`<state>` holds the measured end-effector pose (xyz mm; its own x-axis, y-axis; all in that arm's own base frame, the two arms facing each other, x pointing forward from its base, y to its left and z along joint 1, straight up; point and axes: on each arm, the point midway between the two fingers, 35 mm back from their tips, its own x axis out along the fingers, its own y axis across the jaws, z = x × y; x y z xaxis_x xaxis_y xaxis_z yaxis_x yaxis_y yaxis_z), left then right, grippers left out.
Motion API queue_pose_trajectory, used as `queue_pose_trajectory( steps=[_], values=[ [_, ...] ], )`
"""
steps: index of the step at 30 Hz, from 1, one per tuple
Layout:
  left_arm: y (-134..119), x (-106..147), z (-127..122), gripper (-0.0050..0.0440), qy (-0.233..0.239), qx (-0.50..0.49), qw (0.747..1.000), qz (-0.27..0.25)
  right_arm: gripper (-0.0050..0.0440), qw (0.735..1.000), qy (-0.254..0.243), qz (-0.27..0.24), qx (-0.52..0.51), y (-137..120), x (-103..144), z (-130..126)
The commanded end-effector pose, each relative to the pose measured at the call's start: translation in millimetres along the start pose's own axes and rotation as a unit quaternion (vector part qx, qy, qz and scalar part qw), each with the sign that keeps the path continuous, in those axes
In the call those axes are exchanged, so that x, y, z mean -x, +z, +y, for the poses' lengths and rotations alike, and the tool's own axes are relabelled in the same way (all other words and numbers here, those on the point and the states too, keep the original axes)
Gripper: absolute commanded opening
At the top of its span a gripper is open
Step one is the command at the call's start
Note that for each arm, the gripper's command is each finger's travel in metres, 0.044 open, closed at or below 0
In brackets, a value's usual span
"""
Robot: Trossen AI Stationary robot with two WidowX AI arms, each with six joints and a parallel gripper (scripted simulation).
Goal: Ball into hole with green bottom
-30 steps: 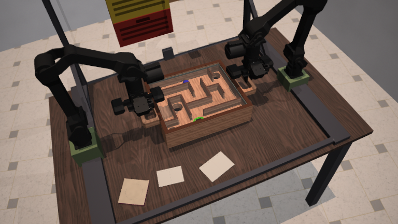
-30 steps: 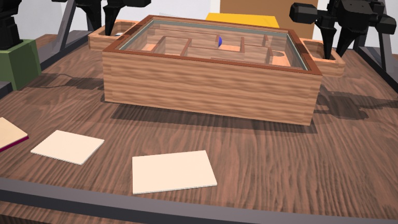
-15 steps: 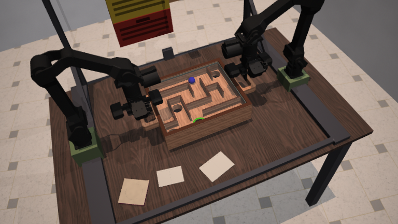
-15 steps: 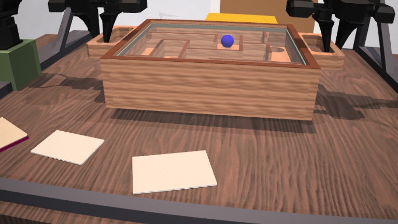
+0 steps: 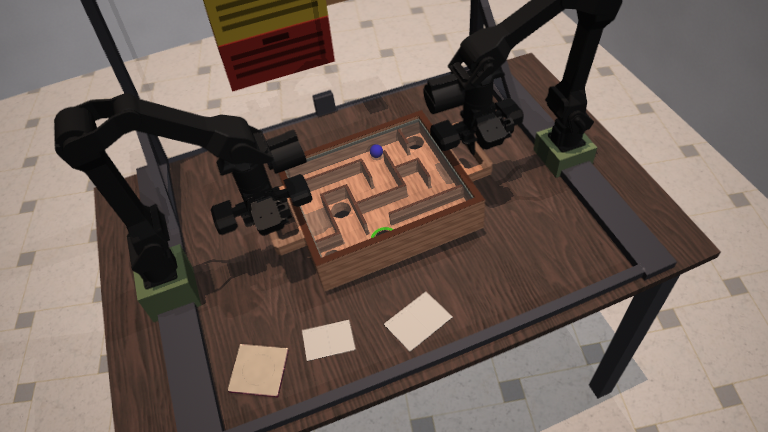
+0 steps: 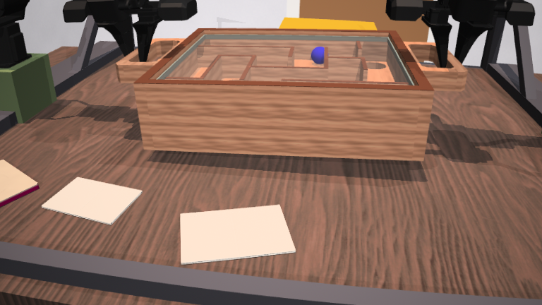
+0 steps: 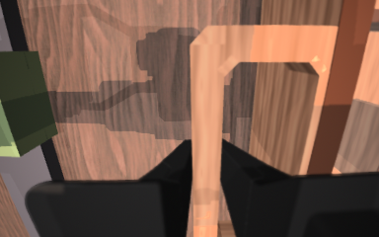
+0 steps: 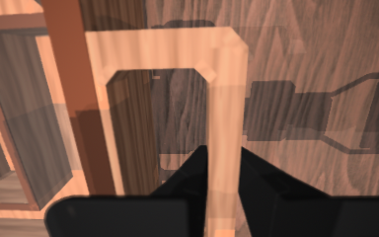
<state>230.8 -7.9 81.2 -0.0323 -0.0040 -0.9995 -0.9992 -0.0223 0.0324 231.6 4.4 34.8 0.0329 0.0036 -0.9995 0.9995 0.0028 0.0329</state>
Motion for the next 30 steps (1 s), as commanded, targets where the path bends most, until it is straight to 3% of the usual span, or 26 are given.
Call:
queue_pose_trajectory(
  steps=[1,6,14,18,20,23,24,30],
  values=[
    [-1.0,-1.4,6.8,-0.0050,-0.027,0.001,1.000,-0.005,-0.0050,1.000,0.007,-0.005,-0.001,-1.0,18.2,15.1],
    [-1.2,2.2,2.8,-0.0050,-0.033,0.001,0.999,-0.005,-0.0050,1.000,0.006,-0.004,-0.001,-1.0,18.6,13.1],
    [-0.3,-19.0,9.0,-0.0050,-0.068,-0.001,0.998,0.002,-0.0050,0.999,-0.035,0.001,0.000,-0.4,36.6,20.0],
    [-0.6,-6.8,0.1,-0.0050,-0.072,-0.001,0.997,0.004,-0.0050,1.000,-0.020,0.002,0.000,-0.3,34.2,17.6],
    [-0.3,-6.7,0.1,-0.0050,-0.051,-0.001,0.999,0.005,-0.0050,1.000,-0.019,0.003,0.000,-0.1,25.5,11.0],
    [-0.5,-4.1,0.5,-0.0050,-0.064,-0.001,0.998,0.004,-0.0050,1.000,-0.021,0.002,0.000,-0.2,27.4,12.2],
    [-0.5,-1.5,-1.8,-0.0050,-0.042,-0.001,0.999,0.004,-0.0050,1.000,-0.010,0.003,0.000,-0.1,20.5,8.4],
    [-1.1,8.3,-4.0,-0.0050,-0.019,0.001,1.000,-0.002,-0.0050,1.000,0.014,-0.002,-0.001,-0.6,11.0,6.1]
  ],
)
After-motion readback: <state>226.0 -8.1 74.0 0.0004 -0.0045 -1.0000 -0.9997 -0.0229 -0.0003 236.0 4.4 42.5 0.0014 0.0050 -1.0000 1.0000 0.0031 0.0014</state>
